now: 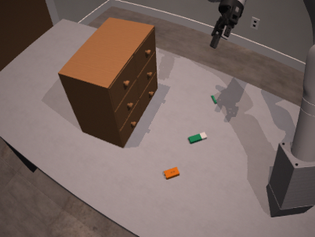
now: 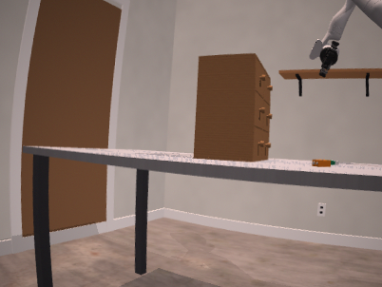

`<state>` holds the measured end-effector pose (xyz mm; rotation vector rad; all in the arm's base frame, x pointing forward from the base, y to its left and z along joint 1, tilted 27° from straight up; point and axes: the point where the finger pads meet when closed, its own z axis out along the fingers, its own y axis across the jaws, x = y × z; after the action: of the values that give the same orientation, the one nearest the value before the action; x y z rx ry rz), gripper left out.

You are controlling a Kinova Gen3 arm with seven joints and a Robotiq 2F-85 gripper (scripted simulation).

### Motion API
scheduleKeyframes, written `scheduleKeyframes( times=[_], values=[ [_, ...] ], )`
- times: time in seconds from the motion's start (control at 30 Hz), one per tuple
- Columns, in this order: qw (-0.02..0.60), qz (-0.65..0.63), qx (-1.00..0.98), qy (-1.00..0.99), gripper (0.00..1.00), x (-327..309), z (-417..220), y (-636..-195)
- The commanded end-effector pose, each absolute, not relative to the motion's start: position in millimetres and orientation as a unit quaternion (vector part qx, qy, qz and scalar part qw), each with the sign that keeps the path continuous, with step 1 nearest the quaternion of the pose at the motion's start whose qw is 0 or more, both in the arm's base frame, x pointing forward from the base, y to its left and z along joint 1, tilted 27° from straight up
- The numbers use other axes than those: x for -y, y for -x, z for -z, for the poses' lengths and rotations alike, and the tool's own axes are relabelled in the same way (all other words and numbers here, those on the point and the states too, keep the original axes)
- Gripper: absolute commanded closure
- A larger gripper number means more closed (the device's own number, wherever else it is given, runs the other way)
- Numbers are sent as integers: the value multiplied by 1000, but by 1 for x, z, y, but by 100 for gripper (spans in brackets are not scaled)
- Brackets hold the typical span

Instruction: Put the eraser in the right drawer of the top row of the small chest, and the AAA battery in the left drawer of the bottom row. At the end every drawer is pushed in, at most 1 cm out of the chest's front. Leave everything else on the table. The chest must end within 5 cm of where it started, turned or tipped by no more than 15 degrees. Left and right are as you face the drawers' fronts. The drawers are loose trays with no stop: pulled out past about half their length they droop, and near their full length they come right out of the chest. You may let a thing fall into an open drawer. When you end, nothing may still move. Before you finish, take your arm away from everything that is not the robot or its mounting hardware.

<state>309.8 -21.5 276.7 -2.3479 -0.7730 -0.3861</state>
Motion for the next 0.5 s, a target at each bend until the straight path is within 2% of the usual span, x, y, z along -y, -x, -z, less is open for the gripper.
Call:
scheduleKeyframes(
  times=[0.0,0.23,0.47],
  values=[
    [309,124,313,889,0,10,-274,-301],
    [290,70,354,887,0,-2,-265,-278],
    [224,-20,435,872,0,-7,-253,-241]
  ],
)
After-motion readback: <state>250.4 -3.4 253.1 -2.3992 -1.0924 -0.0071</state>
